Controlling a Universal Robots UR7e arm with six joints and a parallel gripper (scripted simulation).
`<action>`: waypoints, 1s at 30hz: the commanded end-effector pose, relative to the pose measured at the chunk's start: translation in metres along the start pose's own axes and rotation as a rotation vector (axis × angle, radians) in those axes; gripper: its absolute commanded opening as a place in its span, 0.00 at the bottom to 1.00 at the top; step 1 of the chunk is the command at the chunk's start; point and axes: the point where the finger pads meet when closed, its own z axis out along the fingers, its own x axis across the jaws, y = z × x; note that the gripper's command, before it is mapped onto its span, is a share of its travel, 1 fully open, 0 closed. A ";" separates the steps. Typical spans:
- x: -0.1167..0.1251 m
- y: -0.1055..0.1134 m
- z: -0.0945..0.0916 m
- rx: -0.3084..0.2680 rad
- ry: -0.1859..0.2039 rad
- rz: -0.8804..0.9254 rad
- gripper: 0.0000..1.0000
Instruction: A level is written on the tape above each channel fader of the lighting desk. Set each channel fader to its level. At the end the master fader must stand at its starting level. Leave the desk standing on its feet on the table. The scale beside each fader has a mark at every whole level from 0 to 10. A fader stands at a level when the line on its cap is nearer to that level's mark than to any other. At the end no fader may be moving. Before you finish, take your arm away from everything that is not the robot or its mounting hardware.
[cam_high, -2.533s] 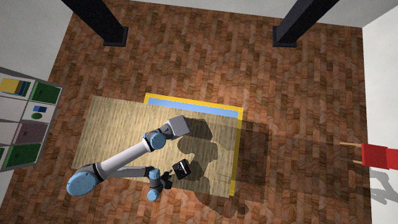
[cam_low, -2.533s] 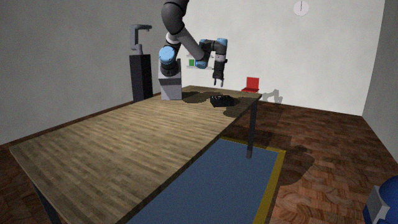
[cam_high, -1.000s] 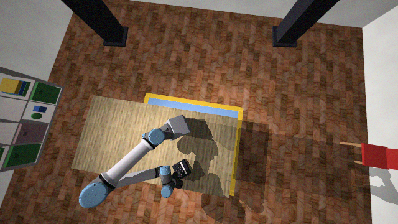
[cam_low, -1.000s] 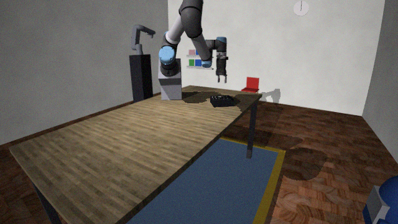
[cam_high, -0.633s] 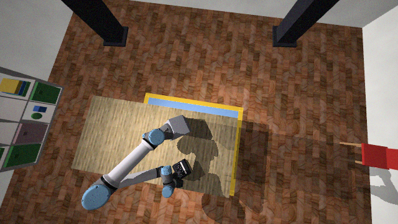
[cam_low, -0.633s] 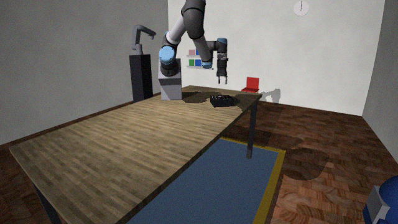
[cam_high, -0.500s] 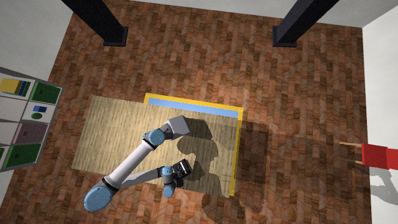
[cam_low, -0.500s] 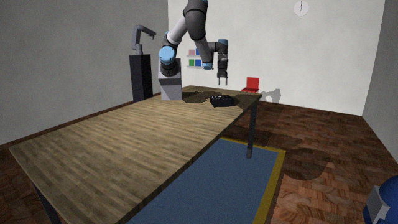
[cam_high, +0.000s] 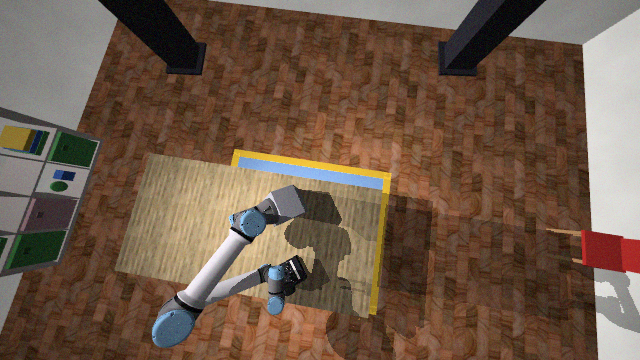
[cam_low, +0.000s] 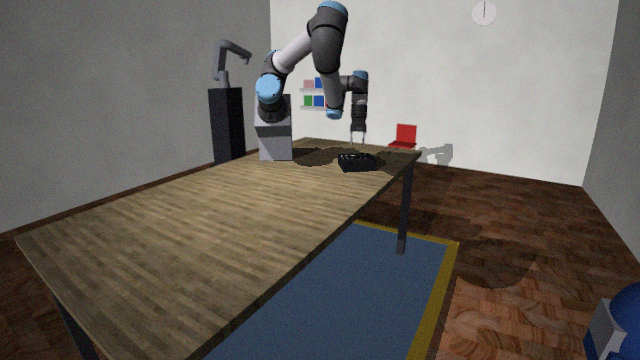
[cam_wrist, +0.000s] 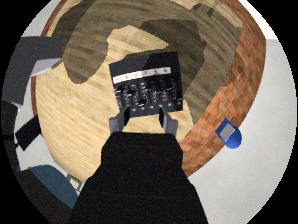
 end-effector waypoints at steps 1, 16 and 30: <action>-0.003 0.009 0.013 -0.046 0.056 -0.120 1.00; -0.005 0.012 0.017 -0.062 0.052 -0.158 1.00; -0.005 0.012 0.017 -0.062 0.052 -0.158 1.00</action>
